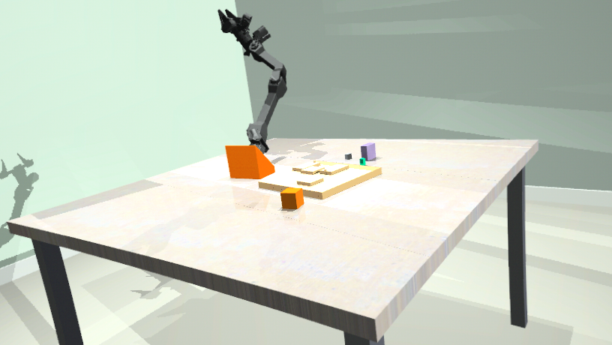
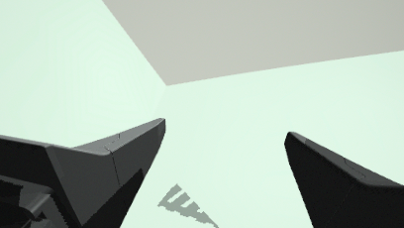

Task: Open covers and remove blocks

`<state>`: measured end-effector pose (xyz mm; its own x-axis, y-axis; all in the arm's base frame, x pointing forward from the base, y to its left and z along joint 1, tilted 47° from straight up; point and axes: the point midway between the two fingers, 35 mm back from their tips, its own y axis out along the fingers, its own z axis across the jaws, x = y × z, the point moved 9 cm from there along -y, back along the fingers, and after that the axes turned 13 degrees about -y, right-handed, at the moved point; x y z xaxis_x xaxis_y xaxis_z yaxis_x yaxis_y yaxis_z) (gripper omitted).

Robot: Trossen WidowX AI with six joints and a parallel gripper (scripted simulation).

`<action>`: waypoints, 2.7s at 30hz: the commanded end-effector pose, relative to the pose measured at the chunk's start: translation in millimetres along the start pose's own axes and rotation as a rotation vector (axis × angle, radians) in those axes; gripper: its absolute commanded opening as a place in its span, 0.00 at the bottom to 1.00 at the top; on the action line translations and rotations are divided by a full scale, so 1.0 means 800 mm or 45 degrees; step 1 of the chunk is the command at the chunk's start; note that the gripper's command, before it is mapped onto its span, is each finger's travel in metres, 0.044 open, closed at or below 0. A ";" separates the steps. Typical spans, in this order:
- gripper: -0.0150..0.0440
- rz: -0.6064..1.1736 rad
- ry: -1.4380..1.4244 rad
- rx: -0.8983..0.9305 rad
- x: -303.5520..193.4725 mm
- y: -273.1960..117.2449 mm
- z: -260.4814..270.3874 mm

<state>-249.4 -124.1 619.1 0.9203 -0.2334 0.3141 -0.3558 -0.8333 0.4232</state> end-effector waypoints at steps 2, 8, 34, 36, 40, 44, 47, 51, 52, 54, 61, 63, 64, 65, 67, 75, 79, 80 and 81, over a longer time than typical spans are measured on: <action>0.84 -0.002 0.008 0.003 0.000 0.001 0.002; 0.58 -0.023 0.076 0.035 -0.001 0.014 0.019; 0.25 -0.132 0.311 0.185 0.019 0.061 0.091; 0.25 -0.143 0.312 0.191 0.022 0.064 0.095; 0.25 -0.160 0.323 0.212 0.027 0.069 0.106; 0.25 -0.178 0.355 0.248 0.032 0.075 0.119; 0.25 -0.192 0.378 0.275 0.036 0.080 0.129; 0.25 -0.205 0.404 0.306 0.041 0.085 0.140; 0.25 -0.207 0.411 0.316 0.042 0.087 0.143; 0.25 -0.212 0.429 0.338 0.044 0.090 0.151; 0.25 -0.229 0.489 0.421 0.052 0.102 0.179; 0.25 -0.232 0.505 0.446 0.054 0.105 0.188; 0.25 -0.233 0.513 0.459 0.055 0.107 0.192; 0.25 -0.235 0.520 0.472 0.056 0.109 0.197; 0.25 -0.238 0.536 0.498 0.059 0.112 0.206; 0.25 -0.246 0.593 0.606 0.071 0.122 0.243; 0.25 -0.249 0.620 0.661 0.077 0.127 0.262; 0.25 -0.249 0.626 0.675 0.079 0.128 0.267; 0.25 -0.251 0.634 0.689 0.081 0.129 0.272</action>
<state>-194.9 -325.5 505.9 0.7410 0.0962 0.6645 0.0409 -0.9943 0.0983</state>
